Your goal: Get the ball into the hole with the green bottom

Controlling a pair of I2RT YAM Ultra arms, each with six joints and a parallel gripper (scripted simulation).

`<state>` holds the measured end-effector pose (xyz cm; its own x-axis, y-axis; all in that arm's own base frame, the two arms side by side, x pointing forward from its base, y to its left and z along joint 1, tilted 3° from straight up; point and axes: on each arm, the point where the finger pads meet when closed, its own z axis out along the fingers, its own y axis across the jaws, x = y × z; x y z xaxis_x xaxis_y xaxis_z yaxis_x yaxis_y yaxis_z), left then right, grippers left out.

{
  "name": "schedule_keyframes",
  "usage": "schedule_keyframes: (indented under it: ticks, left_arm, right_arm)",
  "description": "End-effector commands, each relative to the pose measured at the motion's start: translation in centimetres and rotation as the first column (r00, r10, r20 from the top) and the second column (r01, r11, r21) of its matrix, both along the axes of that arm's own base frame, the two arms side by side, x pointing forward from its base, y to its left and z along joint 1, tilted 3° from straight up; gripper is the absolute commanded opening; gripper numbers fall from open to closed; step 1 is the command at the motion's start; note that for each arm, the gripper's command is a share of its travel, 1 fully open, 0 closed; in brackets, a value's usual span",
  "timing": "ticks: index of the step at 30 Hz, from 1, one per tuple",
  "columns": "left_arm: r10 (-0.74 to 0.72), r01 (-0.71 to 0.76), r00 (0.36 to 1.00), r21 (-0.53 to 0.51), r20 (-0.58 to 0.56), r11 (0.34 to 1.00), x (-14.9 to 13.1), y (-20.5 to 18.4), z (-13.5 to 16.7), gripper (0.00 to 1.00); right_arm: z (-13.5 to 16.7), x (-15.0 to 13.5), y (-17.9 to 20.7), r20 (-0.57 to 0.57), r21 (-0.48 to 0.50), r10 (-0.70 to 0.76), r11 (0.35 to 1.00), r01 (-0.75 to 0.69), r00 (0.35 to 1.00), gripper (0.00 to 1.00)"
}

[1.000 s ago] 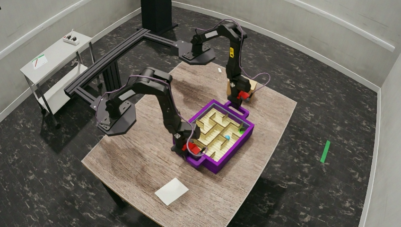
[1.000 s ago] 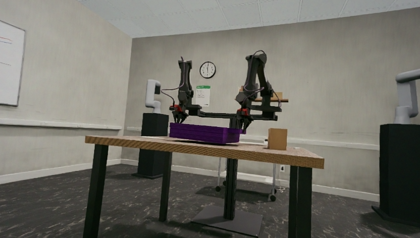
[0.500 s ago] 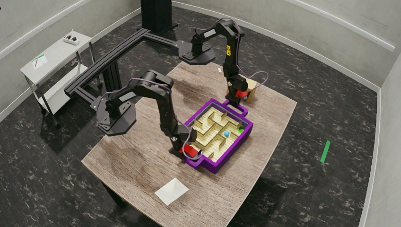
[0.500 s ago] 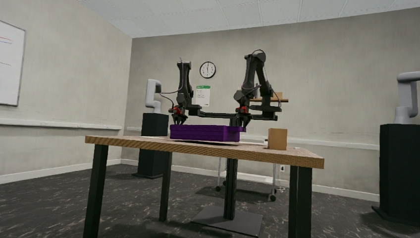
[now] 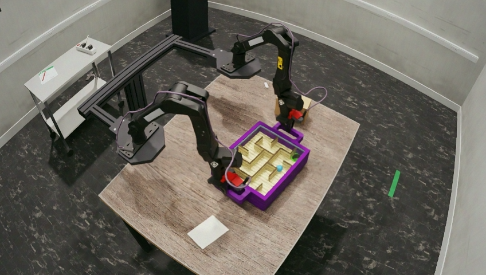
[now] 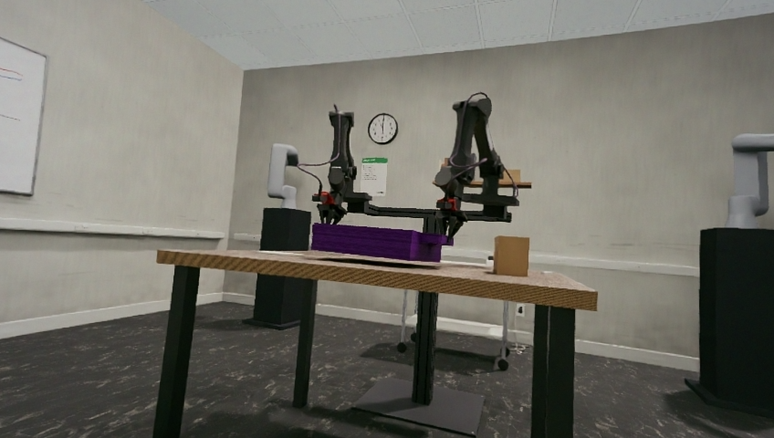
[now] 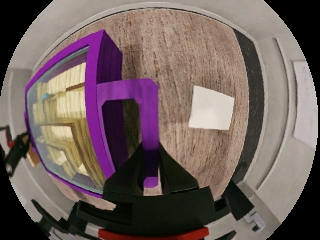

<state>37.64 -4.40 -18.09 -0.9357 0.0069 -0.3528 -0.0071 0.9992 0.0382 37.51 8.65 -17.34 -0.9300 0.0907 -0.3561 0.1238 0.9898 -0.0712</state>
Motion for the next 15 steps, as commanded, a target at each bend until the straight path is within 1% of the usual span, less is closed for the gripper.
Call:
schedule_keyframes:
  ticks: [1,4,5,7,8,9,11,12,13,14,15]
  left_arm:
    - [0.007,-0.011,0.987,0.028,0.159,1.0,2.7,-0.3,3.0,0.0]
    - [-0.006,-0.001,0.989,0.048,0.145,0.999,2.5,-0.5,3.3,0.0]
    - [-0.008,0.001,0.988,0.045,0.154,0.999,3.3,-0.5,3.6,0.0]
    - [-0.001,-0.007,0.988,0.047,0.157,0.999,3.7,-0.1,3.8,0.0]
    - [-0.005,0.001,0.986,0.026,0.169,1.0,4.0,-0.2,3.6,0.0]
    - [0.001,-0.006,0.987,0.029,0.164,1.0,3.9,0.0,3.4,0.0]
    - [0.001,-0.006,0.987,0.029,0.164,1.0,3.9,0.0,3.4,0.0]
    - [-0.011,0.011,0.987,0.004,0.161,1.0,3.8,-0.3,3.1,0.0]
    - [-0.016,0.019,0.989,-0.017,0.144,1.0,4.0,-0.5,3.2,0.0]
    - [-0.018,0.019,0.995,-0.015,0.097,1.0,2.3,-0.2,0.5,0.0]
    - [-0.004,0.003,0.992,0.007,0.13,1.0,3.3,0.1,2.1,0.0]
  right_arm:
    - [2.7,2.7,0.1,0.164,0.018,-0.004,1.0,0.001,0.986,0.0]
    - [2.6,3.4,0.0,0.163,0.03,-0.008,1.0,0.003,0.987,0.0]
    - [3.0,4.3,0.4,0.179,0.038,-0.008,0.999,0.001,0.984,0.0]
    - [1.7,4.0,0.2,0.154,0.031,-0.008,1.0,0.004,0.988,0.0]
    - [2.9,4.3,0.8,0.173,0.023,-0.015,1.0,0.011,0.985,0.0]
    - [3.3,4.6,1.2,0.184,0.031,-0.006,1.0,0.001,0.983,0.0]
    - [3.3,4.6,1.2,0.184,0.031,-0.006,1.0,0.001,0.983,0.0]
    - [2.8,3.5,0.6,0.149,0.0,-0.017,1.0,0.017,0.989,0.0]
    - [3.2,3.3,0.6,0.111,-0.015,-0.017,1.0,0.019,0.994,0.0]
    - [3.3,3.2,0.5,0.12,-0.026,-0.016,0.999,0.02,0.993,0.0]
    - [3.5,3.9,0.8,0.145,-0.003,-0.007,1.0,0.007,0.989,0.0]
